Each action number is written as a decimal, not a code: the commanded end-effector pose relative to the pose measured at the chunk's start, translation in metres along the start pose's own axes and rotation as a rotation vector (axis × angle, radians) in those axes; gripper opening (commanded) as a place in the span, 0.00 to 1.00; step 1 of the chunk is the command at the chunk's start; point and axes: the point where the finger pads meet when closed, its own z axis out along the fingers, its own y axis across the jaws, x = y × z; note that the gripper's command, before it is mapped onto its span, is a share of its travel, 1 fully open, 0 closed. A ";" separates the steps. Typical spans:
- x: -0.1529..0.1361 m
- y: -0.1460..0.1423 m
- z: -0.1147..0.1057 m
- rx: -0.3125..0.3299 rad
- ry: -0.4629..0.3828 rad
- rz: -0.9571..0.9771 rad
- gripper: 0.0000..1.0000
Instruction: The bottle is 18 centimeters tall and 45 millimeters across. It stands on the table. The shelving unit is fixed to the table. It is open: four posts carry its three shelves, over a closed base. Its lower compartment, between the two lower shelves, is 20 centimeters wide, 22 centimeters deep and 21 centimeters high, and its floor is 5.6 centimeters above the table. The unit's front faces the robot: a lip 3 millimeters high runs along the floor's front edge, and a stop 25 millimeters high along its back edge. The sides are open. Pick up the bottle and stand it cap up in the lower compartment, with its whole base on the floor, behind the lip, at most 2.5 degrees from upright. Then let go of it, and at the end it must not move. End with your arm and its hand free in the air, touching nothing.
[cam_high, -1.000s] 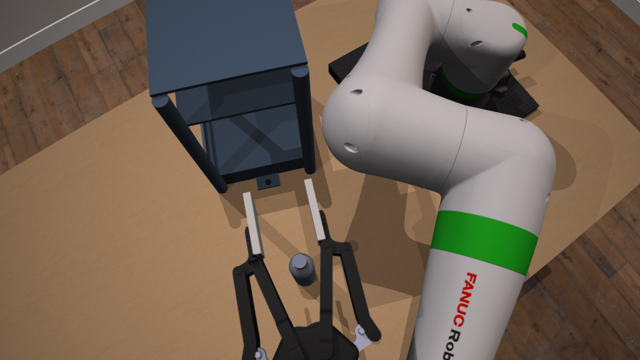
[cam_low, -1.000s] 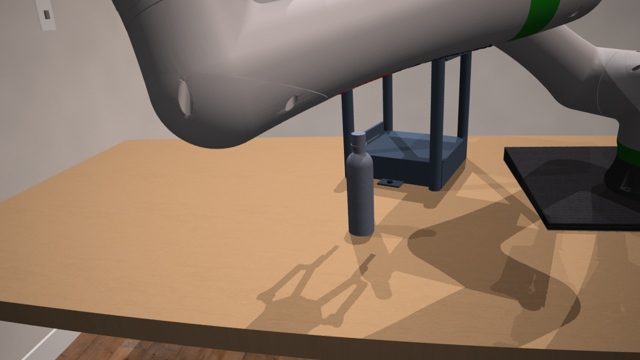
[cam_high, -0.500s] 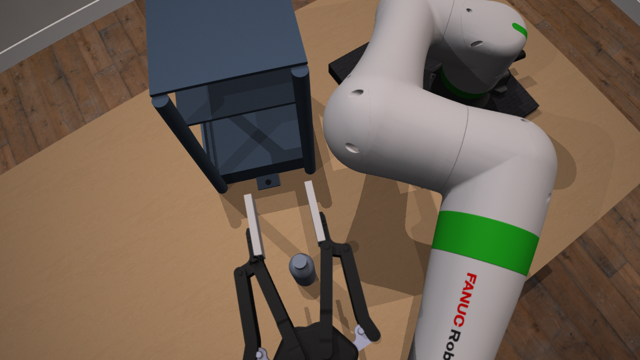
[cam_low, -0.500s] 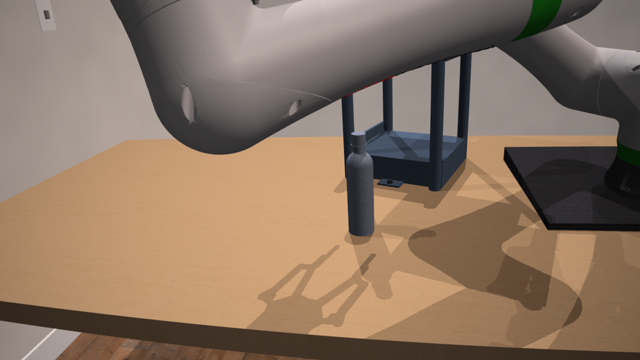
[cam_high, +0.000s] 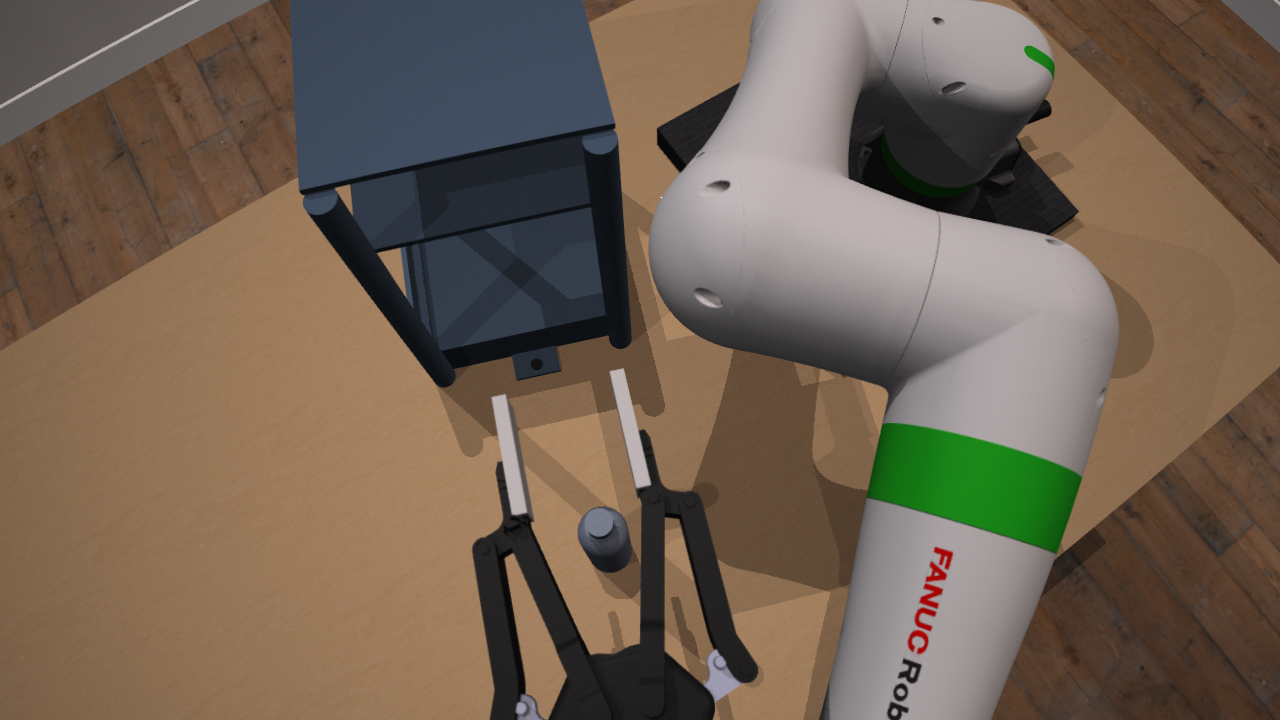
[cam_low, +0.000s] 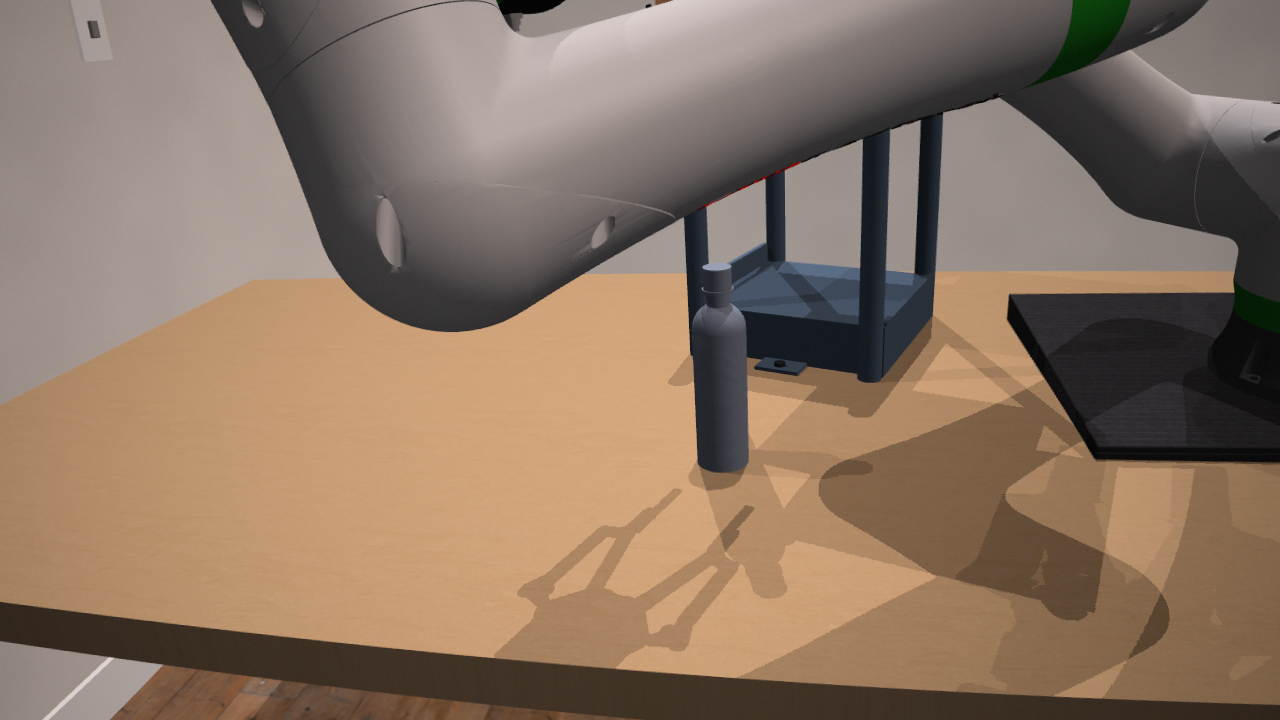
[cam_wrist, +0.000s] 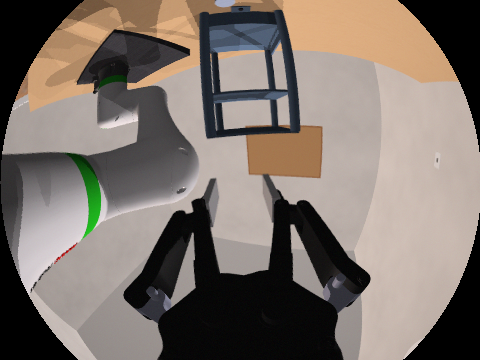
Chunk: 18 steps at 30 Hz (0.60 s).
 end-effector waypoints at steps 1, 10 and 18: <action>0.003 0.000 0.000 0.000 0.000 0.000 0.38; 0.016 0.000 0.000 0.000 0.000 0.000 0.38; 0.027 0.000 0.000 0.000 0.000 0.000 0.38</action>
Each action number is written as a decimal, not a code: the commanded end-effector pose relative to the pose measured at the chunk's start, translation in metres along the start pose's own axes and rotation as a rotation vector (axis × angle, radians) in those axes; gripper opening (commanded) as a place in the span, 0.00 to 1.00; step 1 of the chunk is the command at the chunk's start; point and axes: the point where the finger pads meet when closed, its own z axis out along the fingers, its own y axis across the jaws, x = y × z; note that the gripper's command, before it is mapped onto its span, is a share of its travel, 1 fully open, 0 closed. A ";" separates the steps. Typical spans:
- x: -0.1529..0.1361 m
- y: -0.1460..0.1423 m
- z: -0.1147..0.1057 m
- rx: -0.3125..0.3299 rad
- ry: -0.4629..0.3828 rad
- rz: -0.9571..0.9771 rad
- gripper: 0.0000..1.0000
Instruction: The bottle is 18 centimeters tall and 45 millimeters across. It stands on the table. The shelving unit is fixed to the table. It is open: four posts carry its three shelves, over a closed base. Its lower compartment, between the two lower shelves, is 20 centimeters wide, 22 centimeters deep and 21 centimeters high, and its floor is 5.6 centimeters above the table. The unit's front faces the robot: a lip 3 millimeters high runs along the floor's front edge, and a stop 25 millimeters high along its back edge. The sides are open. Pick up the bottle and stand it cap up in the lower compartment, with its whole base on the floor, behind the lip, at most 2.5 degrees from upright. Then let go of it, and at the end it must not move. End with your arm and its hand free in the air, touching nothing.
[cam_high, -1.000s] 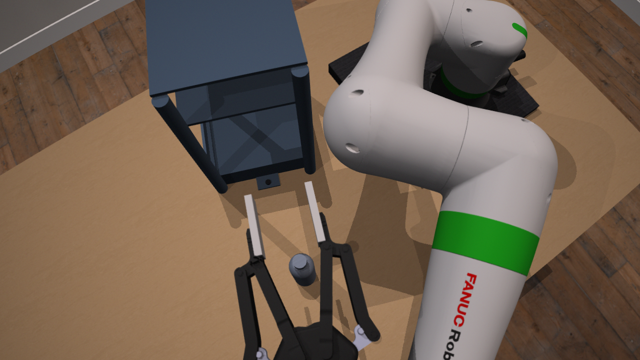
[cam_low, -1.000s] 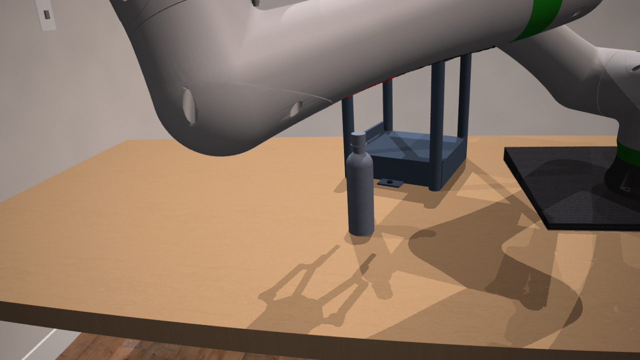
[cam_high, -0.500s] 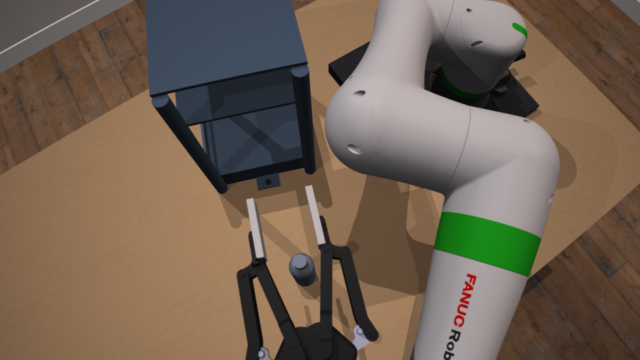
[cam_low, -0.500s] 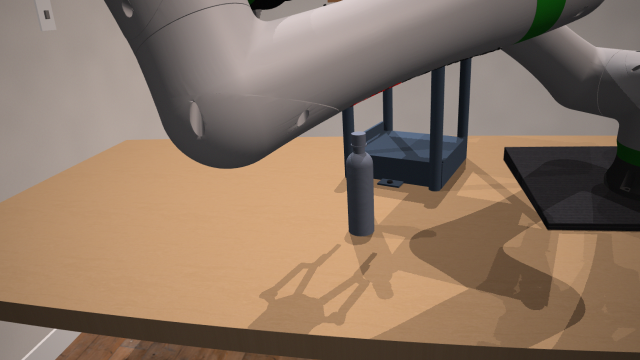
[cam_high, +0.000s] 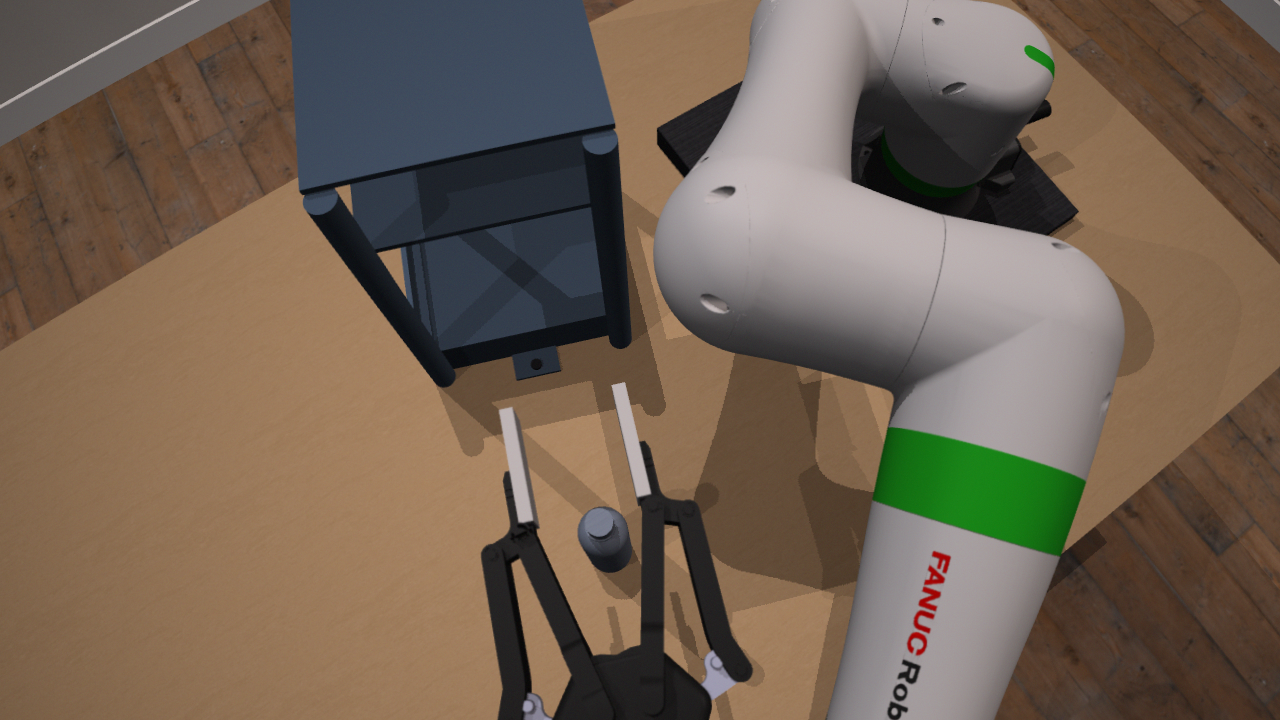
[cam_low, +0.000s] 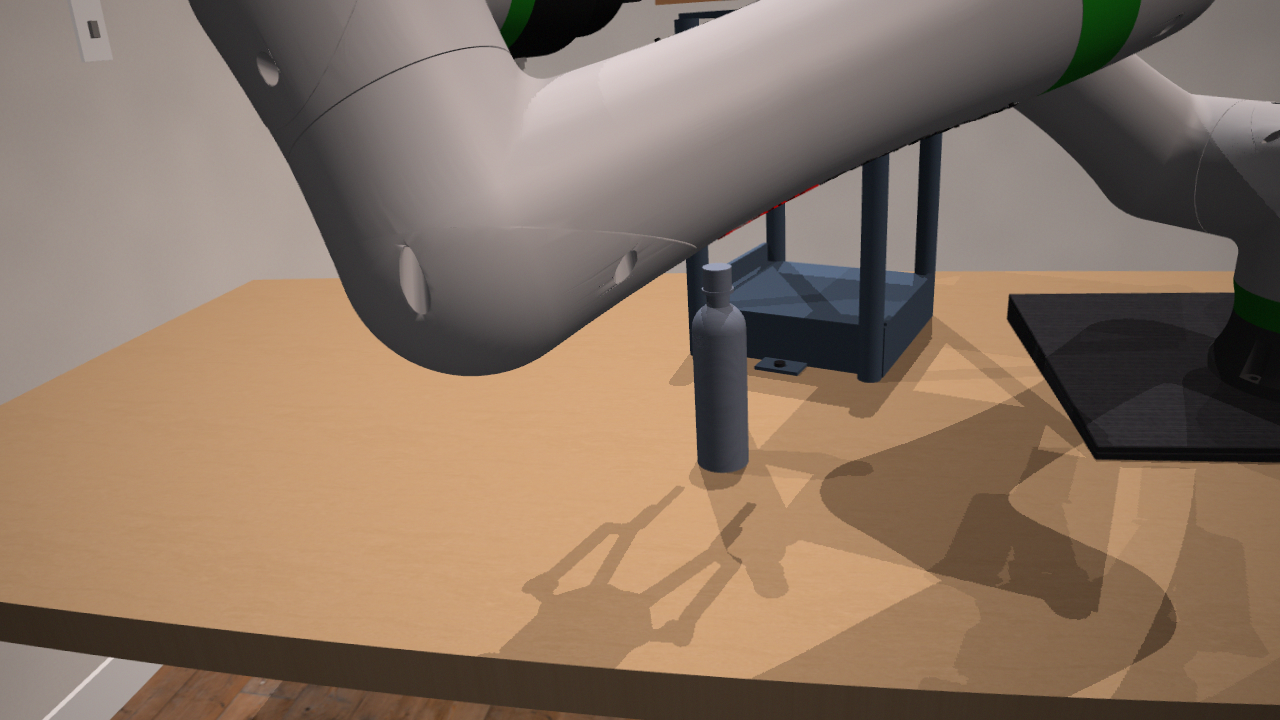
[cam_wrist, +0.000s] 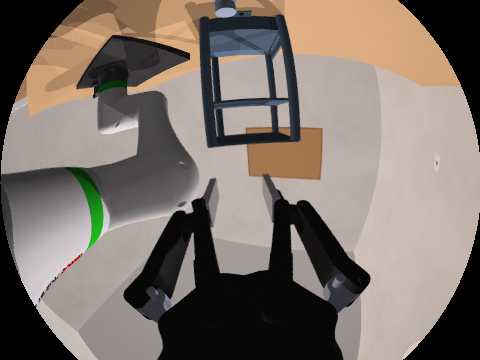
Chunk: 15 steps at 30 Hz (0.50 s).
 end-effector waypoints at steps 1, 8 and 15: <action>0.006 0.000 0.000 0.000 0.000 0.001 0.38; 0.021 0.000 0.000 0.000 0.000 0.001 0.38; 0.033 0.000 0.000 0.000 0.000 0.001 0.38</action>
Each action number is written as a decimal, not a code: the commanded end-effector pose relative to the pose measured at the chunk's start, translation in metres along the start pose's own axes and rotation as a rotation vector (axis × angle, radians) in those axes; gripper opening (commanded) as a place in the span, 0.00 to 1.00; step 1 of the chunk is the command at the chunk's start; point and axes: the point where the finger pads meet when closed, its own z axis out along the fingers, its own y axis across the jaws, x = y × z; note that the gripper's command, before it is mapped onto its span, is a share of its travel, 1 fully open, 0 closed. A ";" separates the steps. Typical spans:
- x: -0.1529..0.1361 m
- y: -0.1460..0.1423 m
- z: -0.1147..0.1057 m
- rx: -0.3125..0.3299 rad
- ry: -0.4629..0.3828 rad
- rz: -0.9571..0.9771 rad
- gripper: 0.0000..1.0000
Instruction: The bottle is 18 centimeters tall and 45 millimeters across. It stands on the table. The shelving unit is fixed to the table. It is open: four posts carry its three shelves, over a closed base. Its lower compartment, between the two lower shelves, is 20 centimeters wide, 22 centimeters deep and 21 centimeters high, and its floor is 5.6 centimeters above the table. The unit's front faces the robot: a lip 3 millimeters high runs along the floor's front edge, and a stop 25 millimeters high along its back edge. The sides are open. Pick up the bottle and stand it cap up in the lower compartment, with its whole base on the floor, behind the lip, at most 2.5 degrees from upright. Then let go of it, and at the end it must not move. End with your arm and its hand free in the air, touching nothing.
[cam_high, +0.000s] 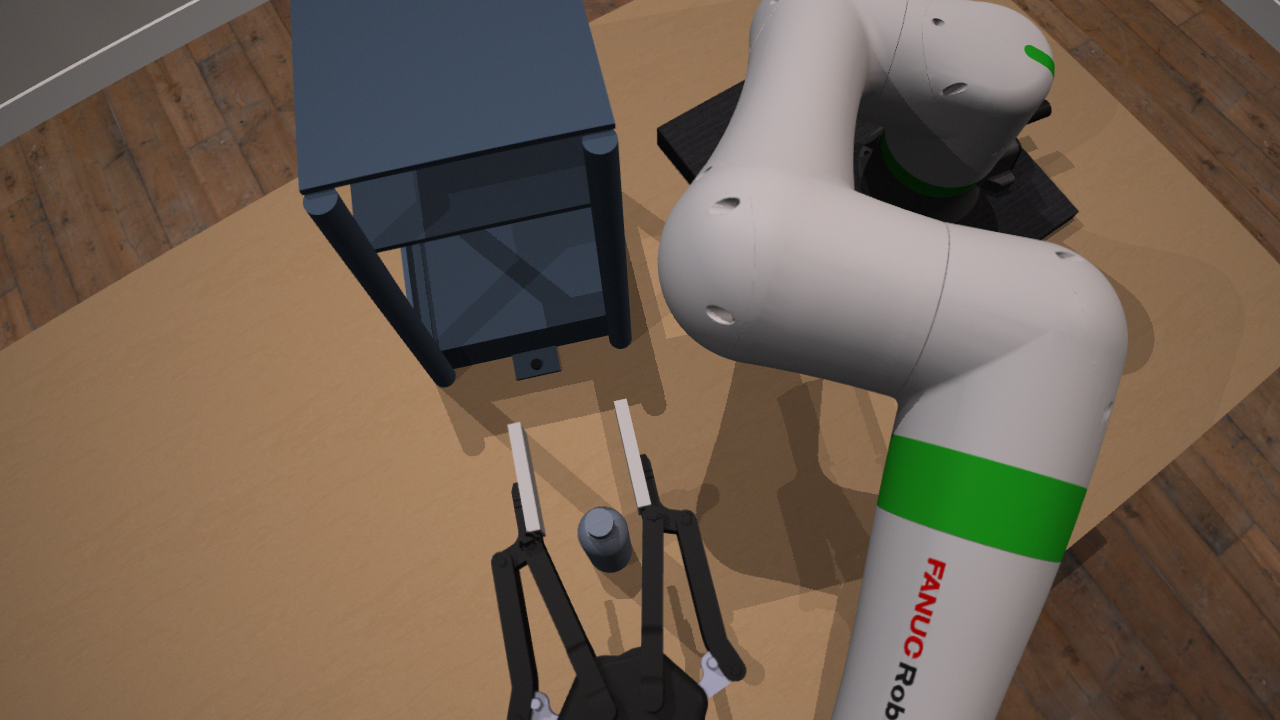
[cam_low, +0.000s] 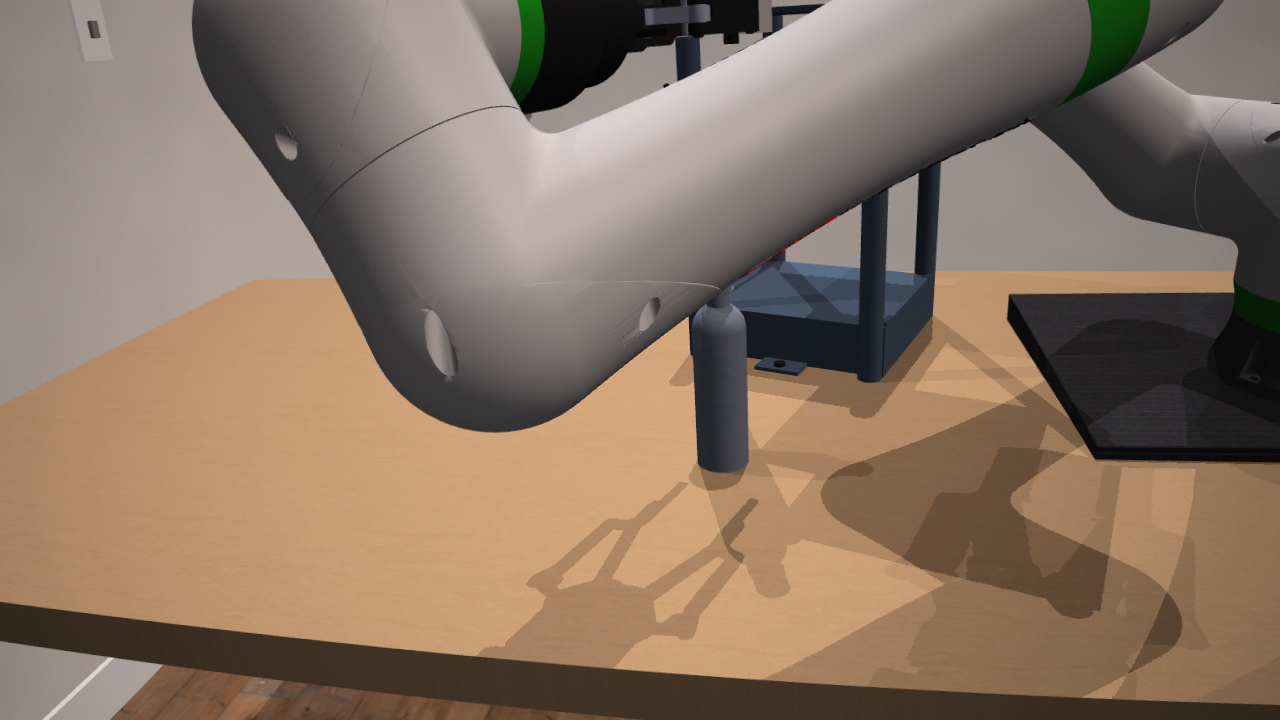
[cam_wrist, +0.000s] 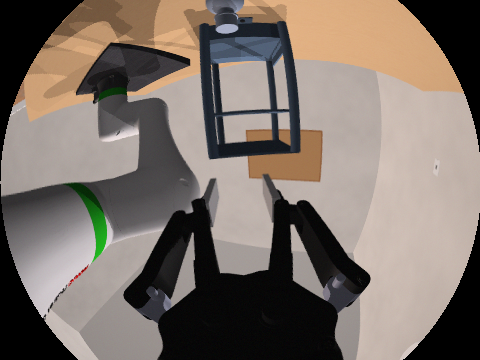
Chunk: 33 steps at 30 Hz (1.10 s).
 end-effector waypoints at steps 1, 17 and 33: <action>0.007 0.000 0.000 -0.001 0.000 0.001 0.38; 0.050 0.000 0.000 -0.001 0.000 0.001 0.38; 0.106 0.000 0.000 -0.001 0.000 0.001 0.38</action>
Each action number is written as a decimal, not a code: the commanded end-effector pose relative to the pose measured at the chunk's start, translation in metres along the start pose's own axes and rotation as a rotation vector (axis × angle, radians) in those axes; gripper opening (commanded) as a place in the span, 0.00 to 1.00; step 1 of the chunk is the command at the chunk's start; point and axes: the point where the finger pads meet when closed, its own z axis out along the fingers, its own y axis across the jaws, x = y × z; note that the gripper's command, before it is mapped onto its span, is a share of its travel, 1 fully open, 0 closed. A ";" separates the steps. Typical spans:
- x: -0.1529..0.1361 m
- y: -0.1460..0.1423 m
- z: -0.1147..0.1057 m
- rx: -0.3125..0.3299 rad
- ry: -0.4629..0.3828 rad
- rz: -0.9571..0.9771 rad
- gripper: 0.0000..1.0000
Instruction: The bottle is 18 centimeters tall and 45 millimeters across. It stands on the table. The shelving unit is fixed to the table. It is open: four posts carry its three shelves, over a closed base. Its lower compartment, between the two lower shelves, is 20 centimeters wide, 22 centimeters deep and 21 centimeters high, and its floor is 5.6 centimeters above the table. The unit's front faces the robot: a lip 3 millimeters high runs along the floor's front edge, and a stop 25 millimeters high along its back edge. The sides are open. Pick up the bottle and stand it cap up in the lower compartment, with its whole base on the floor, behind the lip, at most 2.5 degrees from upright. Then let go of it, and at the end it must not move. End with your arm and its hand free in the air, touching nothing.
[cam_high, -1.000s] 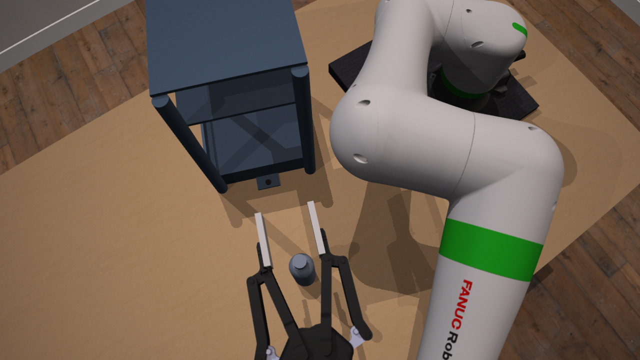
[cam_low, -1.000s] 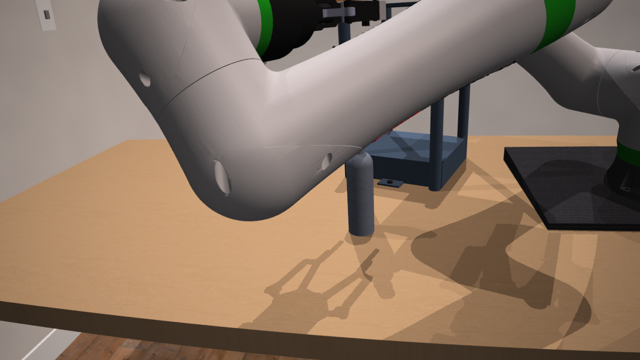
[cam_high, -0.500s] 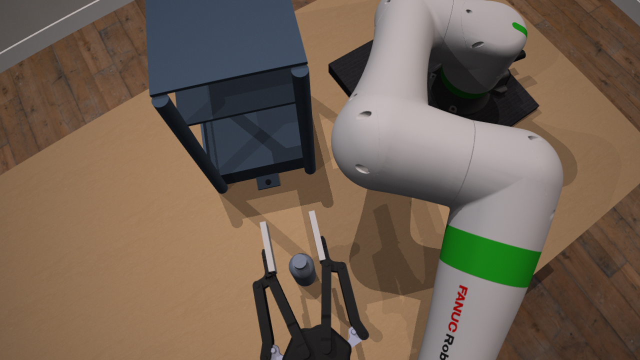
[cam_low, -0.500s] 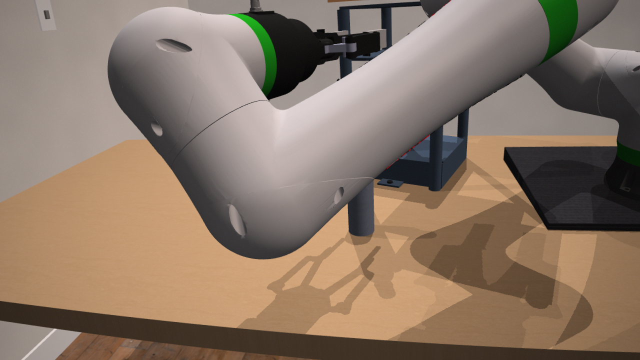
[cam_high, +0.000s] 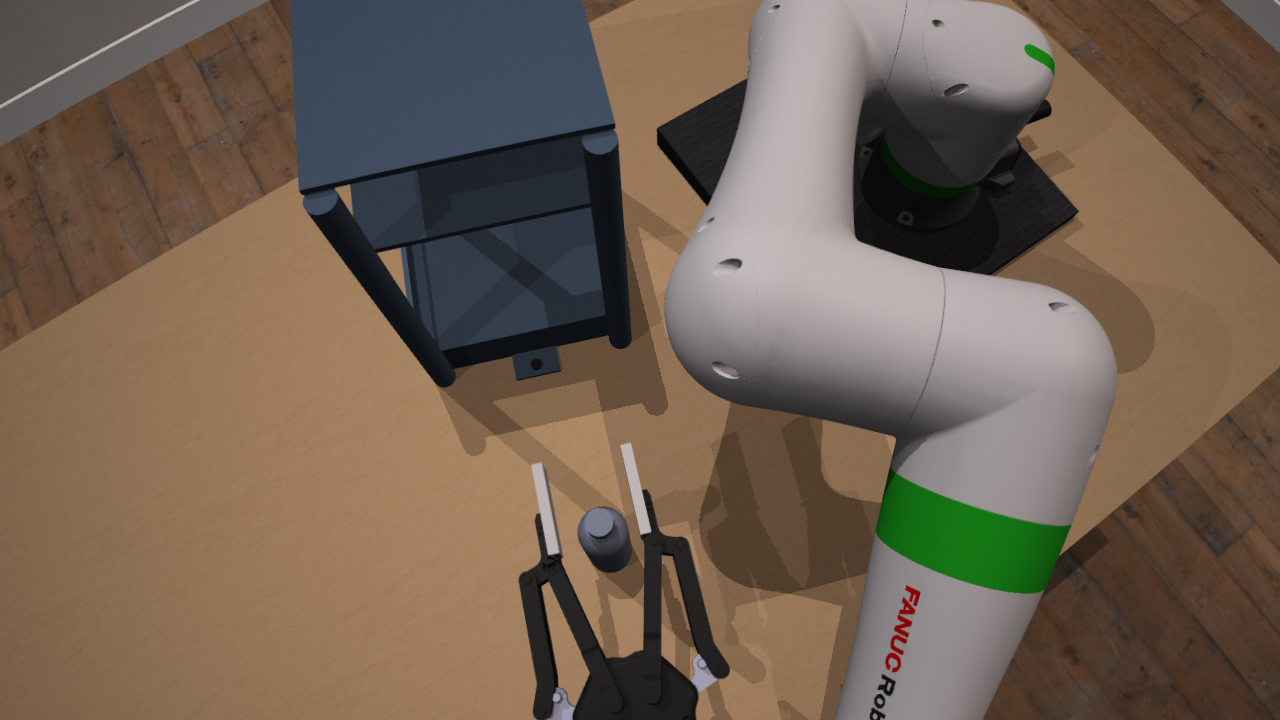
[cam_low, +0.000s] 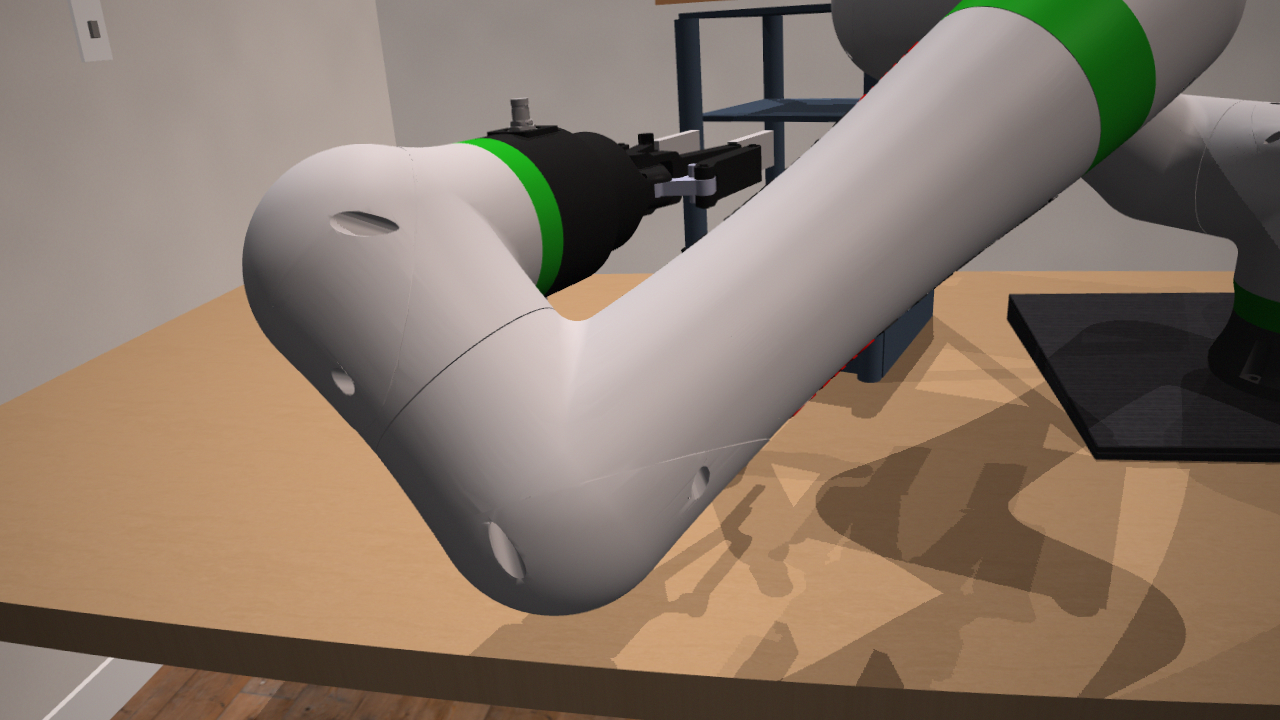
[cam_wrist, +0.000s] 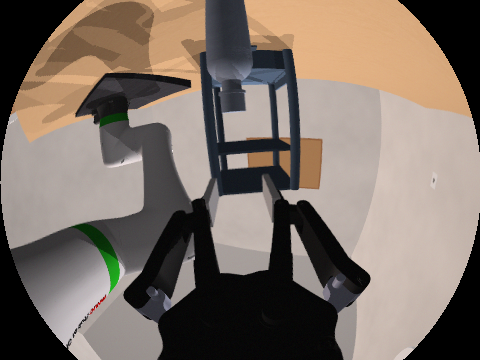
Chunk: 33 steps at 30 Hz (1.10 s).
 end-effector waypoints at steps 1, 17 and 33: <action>0.011 0.000 0.000 0.000 0.001 0.001 0.38; 0.064 0.000 0.000 -0.001 0.001 0.001 0.38; 0.106 0.000 -0.001 -0.001 0.001 0.001 0.38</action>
